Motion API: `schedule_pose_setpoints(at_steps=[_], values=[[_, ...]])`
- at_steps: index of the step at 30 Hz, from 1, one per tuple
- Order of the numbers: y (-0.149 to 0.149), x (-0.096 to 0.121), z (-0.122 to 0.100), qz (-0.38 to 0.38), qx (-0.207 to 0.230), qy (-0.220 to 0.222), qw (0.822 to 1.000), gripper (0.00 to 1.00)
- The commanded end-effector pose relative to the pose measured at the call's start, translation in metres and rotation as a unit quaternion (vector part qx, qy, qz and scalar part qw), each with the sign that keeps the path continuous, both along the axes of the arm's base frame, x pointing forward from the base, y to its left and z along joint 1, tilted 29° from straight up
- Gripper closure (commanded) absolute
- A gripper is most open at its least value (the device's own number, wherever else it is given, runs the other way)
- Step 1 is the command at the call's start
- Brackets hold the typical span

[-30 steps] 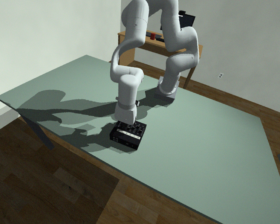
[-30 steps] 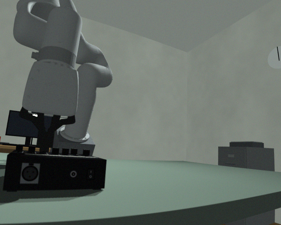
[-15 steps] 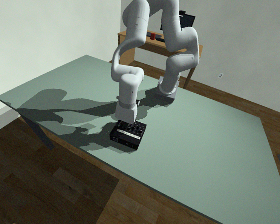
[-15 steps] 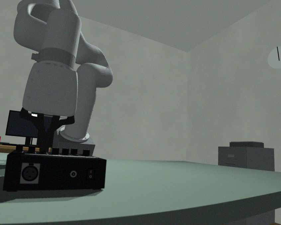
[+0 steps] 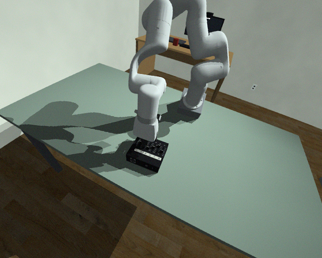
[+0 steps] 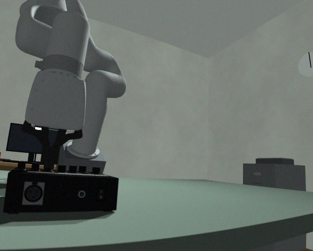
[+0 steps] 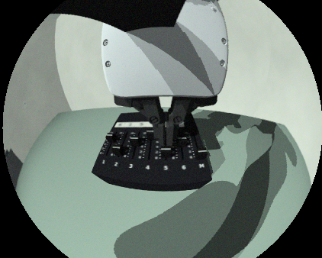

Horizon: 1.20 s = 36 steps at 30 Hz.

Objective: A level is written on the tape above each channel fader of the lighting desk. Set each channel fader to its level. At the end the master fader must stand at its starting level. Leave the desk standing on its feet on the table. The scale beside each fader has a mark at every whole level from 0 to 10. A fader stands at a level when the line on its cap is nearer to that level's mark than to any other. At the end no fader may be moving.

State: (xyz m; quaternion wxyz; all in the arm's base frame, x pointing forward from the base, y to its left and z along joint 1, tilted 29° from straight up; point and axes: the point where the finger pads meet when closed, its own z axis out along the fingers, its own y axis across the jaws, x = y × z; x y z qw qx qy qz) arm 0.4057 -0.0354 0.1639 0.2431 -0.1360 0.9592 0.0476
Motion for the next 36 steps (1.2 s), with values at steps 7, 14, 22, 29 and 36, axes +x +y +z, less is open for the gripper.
schedule_pose_setpoints(at_steps=[7, 14, 22, 29, 36], values=[[-0.0005, 0.0000, 0.0006, 0.000, 0.000, -0.001, 1.000, 1.00], [-0.0005, 0.0000, 0.0006, 0.000, 0.000, -0.001, 1.000, 1.00], [-0.0005, 0.0001, 0.0007, 0.000, 0.000, -0.001, 1.000, 1.00], [-0.0001, 0.0016, 0.0015, 0.000, 0.000, -0.001, 1.000, 1.00], [0.0008, 0.0047, 0.0033, 0.000, 0.000, -0.001, 1.000, 1.00]])
